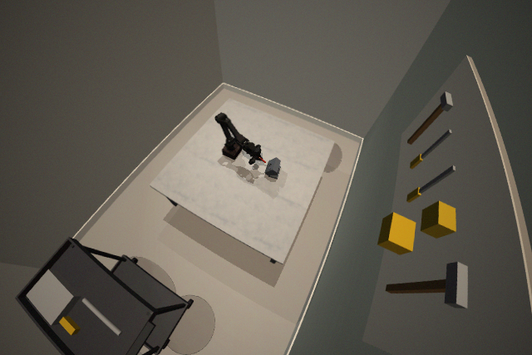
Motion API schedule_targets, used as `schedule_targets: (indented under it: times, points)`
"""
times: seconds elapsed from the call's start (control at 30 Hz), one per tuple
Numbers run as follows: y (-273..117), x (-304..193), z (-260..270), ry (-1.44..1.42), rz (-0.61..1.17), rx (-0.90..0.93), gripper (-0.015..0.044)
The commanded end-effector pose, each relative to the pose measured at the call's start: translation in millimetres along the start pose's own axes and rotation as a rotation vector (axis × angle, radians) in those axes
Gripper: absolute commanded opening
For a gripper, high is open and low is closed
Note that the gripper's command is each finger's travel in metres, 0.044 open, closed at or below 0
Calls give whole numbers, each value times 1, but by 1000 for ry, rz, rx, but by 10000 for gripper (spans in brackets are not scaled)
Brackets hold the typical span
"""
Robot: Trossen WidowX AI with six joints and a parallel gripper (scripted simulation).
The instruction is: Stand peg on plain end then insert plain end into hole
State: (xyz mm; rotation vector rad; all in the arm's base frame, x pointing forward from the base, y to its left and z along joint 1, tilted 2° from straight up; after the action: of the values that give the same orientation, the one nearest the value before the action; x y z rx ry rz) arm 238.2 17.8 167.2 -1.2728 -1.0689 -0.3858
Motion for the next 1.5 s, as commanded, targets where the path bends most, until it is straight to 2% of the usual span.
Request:
schedule_targets:
  times: [0.0,1.47]
  points:
    - [5,0,1,8,-5,-1,0]
    - [47,-1,6,4,-34,9,0]
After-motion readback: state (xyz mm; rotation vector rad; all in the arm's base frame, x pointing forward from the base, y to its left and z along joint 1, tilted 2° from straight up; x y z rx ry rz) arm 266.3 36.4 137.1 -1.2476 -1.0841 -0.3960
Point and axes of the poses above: the point midway between the two fingers, 35 mm back from their tips, its own y axis out along the fingers, its own z axis across the jaws, x = y × z, the point moved 9 cm from there along -y, back along the fingers, and after that the axes turned 3 degrees about -y, right-handed, at the moved point
